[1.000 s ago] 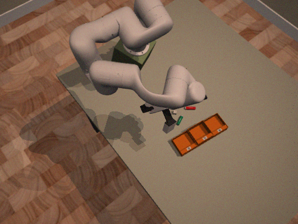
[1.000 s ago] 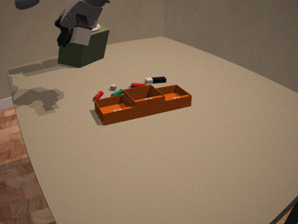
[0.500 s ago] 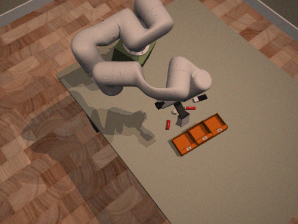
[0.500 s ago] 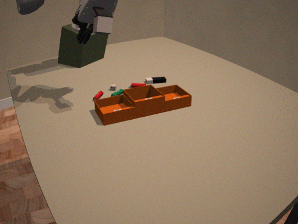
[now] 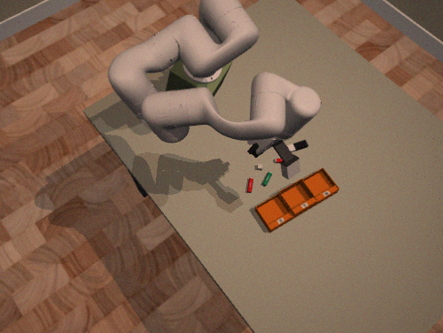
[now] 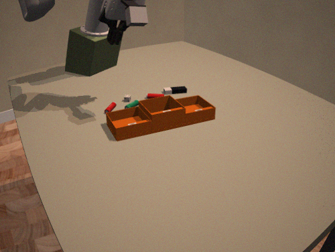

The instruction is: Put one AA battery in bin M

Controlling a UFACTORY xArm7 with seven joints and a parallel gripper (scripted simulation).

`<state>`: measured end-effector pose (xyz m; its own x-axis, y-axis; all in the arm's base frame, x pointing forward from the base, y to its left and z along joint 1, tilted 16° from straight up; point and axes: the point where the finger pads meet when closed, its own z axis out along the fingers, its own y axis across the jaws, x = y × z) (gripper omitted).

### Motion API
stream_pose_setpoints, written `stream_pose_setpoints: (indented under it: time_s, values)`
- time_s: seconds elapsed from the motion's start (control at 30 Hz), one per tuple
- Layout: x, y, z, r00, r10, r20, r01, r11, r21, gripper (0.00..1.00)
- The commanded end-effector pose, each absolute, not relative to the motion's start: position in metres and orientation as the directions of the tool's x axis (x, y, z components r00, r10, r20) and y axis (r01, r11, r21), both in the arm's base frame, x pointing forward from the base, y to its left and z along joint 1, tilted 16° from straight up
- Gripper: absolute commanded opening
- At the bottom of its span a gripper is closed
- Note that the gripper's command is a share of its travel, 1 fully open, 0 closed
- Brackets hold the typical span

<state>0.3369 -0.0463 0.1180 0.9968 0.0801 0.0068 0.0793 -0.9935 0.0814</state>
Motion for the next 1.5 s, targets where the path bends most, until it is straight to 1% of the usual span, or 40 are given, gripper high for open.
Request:
stream_pose_setpoints:
  time_s: [0.0,0.03,0.17,0.23,0.37,0.43,0.93,1.03,1.13,1.2,1.27,1.47]
  values:
    - [0.342,-0.028,0.127,0.993,0.088,0.077,0.086,-0.996,0.029,0.07]
    - [0.344,-0.021,0.13,0.99,0.091,0.109,0.091,-0.996,0.004,0.07]
    - [0.345,-0.014,0.133,0.99,0.091,0.109,0.091,-0.996,0.004,0.07]
    - [0.348,0.0,0.141,0.979,0.093,0.179,0.104,-0.993,-0.052,0.07]
    - [0.349,0.006,0.144,0.979,0.093,0.179,0.104,-0.993,-0.052,0.07]
    - [0.352,0.02,0.152,0.965,0.088,0.248,0.118,-0.987,-0.108,0.07]
    - [0.352,0.025,0.155,0.965,0.088,0.248,0.118,-0.987,-0.108,0.07]
    - [0.371,0.014,0.141,0.972,-0.06,0.229,-0.027,-0.989,-0.144,0.07]
    - [0.389,0.004,0.128,0.968,-0.115,0.221,-0.081,-0.984,-0.156,0.07]
    - [0.401,-0.003,0.119,0.968,-0.115,0.221,-0.081,-0.984,-0.156,0.07]
    - [0.401,-0.003,0.119,0.968,-0.115,0.221,-0.081,-0.984,-0.156,0.07]
    - [0.437,-0.025,0.093,0.968,-0.115,0.221,-0.081,-0.984,-0.156,0.07]
